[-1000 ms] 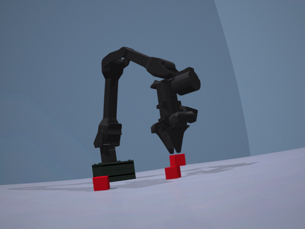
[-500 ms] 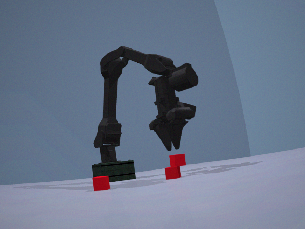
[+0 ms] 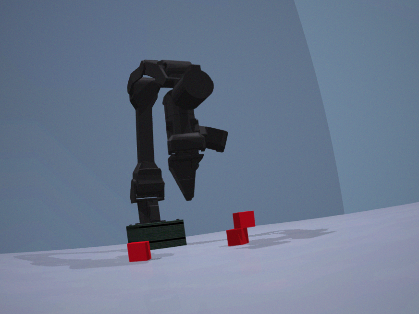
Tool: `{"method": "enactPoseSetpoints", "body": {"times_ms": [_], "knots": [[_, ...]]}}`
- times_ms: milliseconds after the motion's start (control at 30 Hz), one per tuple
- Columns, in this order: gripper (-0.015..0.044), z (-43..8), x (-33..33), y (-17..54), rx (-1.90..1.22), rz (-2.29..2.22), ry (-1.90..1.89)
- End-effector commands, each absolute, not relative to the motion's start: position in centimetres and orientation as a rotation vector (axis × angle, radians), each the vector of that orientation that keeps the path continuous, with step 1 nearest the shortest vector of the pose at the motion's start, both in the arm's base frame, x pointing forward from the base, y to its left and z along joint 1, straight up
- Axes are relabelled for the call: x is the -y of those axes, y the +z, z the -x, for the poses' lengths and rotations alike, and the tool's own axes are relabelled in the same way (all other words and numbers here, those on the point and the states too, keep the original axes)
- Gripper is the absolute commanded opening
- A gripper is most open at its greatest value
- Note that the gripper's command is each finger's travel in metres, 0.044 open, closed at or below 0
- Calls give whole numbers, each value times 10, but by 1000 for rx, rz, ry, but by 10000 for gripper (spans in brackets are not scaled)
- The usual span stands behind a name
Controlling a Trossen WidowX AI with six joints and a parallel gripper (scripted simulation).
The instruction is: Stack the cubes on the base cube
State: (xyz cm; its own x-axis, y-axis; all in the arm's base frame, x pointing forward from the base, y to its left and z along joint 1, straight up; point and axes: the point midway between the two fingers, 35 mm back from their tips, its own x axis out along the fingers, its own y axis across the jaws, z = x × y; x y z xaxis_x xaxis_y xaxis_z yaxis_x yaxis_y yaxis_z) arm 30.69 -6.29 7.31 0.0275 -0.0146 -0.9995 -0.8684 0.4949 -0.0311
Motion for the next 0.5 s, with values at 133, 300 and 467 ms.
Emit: {"method": "enactPoseSetpoints", "body": {"times_ms": [133,300,467], "knots": [[265,-287,127,90,-1428,765,711],[265,-271,156,97,-1446,722,679],[265,-268,161,99,-1449,715,674]]}}
